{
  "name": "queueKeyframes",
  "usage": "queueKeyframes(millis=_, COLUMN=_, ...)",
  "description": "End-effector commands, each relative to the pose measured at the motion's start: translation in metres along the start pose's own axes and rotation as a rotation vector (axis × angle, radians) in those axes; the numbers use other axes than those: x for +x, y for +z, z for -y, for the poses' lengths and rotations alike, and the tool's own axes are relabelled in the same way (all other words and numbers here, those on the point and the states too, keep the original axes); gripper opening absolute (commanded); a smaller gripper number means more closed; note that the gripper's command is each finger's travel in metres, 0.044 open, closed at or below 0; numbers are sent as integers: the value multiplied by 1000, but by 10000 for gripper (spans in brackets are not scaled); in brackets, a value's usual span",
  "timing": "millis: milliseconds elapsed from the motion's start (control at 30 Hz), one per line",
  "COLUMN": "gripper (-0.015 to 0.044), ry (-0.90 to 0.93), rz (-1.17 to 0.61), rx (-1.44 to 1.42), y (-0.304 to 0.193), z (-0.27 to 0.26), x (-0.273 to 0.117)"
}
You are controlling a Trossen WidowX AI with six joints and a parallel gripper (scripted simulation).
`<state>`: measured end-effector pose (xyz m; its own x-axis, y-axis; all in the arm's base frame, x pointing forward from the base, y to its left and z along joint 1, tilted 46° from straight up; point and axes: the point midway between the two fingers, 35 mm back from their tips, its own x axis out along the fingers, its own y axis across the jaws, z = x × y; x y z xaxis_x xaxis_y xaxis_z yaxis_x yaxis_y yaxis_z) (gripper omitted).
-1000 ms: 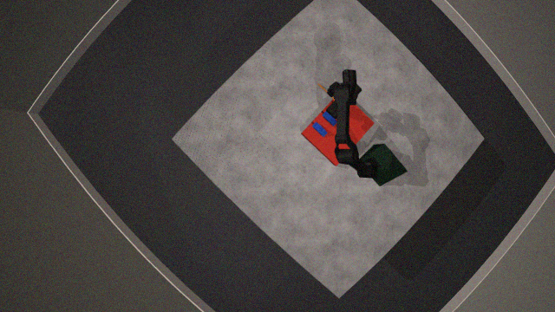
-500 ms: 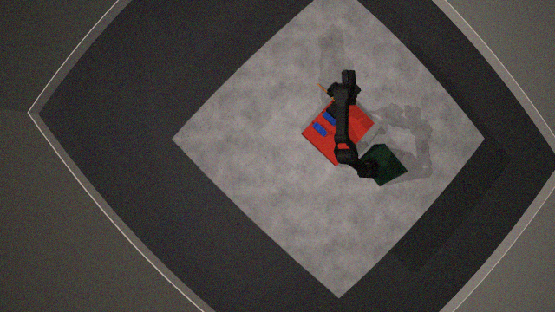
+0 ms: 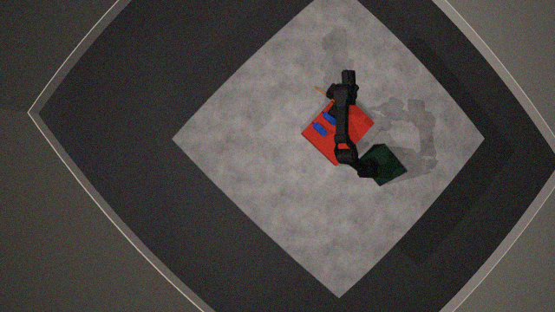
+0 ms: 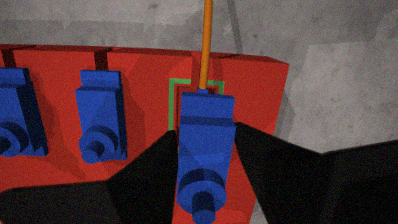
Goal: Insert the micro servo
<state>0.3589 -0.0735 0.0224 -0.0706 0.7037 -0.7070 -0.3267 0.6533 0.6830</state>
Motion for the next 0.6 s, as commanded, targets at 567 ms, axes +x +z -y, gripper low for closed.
queueKeyframes(millis=567, gripper=0, ry=2, rz=5, rx=-7, y=2, z=-3, x=4)
